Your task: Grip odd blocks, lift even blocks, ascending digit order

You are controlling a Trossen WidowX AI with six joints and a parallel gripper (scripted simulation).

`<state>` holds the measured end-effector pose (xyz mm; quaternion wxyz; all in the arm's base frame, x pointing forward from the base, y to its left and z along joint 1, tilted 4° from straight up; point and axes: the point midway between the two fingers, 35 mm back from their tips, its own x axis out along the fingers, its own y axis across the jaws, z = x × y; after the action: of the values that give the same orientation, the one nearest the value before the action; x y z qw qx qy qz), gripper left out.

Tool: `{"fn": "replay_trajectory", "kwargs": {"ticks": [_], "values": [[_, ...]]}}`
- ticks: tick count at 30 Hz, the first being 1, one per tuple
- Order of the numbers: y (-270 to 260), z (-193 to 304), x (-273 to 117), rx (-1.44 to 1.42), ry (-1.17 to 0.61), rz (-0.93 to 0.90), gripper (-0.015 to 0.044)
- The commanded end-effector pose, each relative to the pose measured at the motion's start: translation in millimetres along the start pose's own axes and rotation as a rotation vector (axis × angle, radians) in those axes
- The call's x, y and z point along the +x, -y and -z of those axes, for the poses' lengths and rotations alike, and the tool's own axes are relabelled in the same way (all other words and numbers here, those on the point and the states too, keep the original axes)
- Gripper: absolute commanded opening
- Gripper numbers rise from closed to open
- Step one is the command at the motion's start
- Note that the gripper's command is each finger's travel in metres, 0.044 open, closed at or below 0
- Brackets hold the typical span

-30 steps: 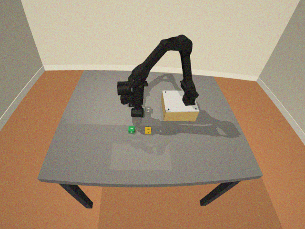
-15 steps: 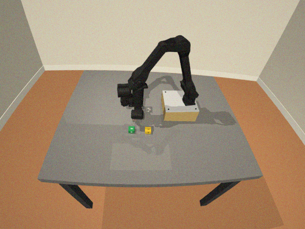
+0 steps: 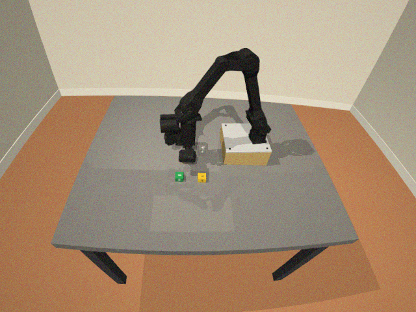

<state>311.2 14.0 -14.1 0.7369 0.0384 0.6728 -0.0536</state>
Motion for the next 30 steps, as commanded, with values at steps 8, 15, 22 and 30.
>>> {"fn": "replay_trajectory", "kwargs": {"ticks": [8,15,22,30], "values": [[0,-1,-11,-0.003,0.002,0.002,0.04],[0,-1,-39,-0.003,0.002,0.002,0.0374],[0,-1,-117,-0.003,0.003,0.002,0.019],[0,-1,-117,-0.003,0.003,0.002,0.012]]}}
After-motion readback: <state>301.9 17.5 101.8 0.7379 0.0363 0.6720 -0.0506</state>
